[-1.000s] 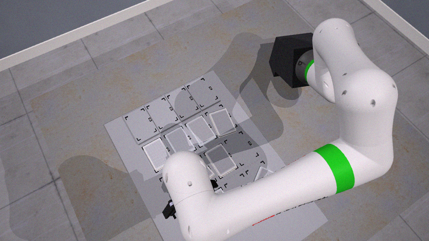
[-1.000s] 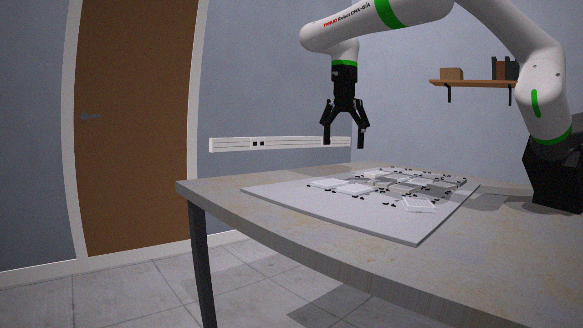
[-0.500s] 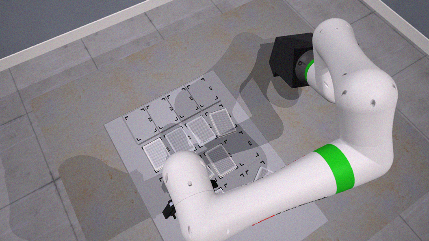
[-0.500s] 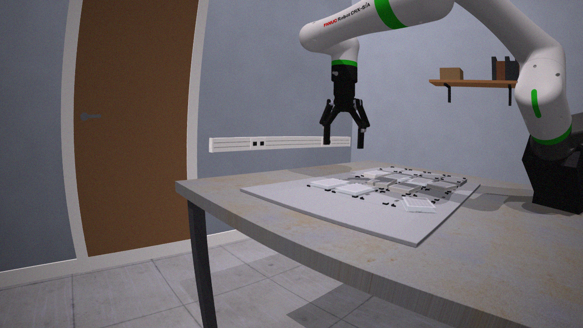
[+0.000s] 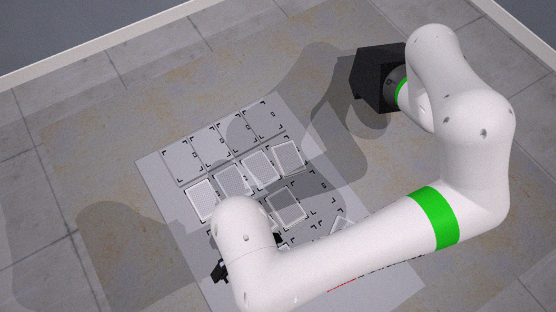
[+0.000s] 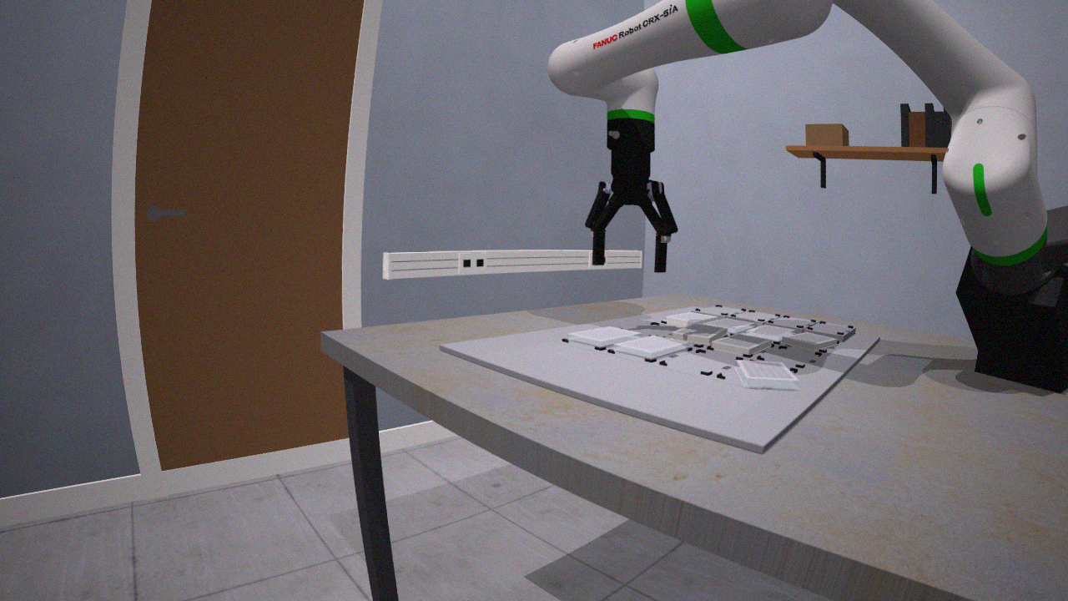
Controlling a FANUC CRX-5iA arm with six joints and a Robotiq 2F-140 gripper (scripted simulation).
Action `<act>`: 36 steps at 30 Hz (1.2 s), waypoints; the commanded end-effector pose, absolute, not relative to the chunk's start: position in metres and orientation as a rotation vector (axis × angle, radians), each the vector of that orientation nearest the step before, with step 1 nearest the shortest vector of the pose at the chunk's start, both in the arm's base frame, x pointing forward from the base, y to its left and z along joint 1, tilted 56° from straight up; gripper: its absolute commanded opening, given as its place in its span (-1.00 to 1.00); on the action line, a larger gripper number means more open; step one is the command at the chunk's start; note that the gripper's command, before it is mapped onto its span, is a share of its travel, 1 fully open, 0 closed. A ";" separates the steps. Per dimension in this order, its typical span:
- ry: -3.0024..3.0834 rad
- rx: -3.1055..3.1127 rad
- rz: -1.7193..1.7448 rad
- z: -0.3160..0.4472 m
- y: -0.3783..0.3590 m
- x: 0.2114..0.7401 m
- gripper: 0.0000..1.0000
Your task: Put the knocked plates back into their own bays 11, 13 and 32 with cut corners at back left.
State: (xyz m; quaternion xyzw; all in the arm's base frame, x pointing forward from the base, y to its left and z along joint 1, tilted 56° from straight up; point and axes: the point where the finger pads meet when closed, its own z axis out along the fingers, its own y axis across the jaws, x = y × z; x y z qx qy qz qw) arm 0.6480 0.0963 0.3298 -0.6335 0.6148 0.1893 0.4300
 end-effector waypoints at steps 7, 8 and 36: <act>1.688 -1.445 0.572 0.311 0.091 0.635 0.40; 1.688 -1.445 0.572 0.307 0.091 0.633 0.40; 1.688 -1.445 0.572 0.228 0.075 0.581 0.40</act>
